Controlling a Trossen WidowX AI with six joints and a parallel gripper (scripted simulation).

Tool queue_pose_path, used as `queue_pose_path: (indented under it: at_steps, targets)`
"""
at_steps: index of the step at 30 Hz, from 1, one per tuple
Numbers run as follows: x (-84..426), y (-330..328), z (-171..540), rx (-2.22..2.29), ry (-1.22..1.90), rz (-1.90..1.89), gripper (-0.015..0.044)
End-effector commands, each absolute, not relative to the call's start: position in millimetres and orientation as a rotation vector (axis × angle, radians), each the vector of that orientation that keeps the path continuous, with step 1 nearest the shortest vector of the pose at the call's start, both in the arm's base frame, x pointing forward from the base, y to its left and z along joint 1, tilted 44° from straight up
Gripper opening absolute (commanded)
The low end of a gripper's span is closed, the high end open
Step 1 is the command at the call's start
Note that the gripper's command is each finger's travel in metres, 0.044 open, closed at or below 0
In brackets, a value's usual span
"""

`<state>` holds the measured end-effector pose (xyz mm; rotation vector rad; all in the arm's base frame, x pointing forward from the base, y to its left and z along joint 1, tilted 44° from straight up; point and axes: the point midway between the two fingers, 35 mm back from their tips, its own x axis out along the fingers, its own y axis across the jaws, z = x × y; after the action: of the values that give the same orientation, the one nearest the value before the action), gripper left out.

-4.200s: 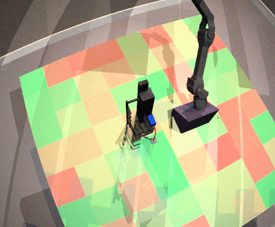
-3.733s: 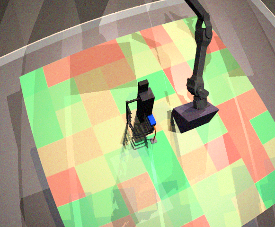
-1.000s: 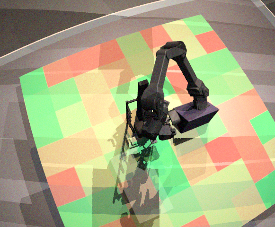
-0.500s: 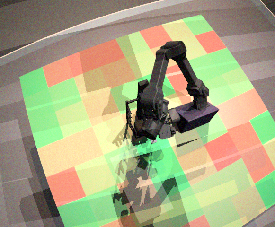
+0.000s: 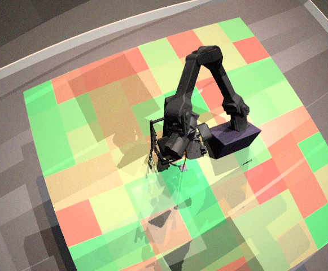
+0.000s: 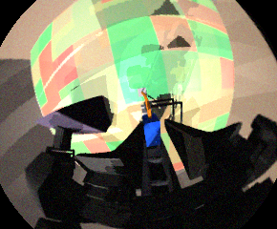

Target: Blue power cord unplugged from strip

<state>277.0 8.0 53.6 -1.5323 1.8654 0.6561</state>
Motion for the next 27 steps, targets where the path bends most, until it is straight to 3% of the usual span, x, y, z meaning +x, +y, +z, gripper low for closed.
queue_pose_path:
  at_steps: [1, 20, 24, 27]
  targets:
    - [274.0, 1.8, 60.2, -1.54, 1.866, 0.657, 0.016]
    - [272.3, -7.1, 52.1, -1.54, 1.866, 0.656, 0.016]
    - [273.2, -5.1, 53.1, -1.532, 1.867, 0.655, 0.0055]
    - [273.2, -5.1, 53.1, -1.532, 1.867, 0.655, 0.0035]
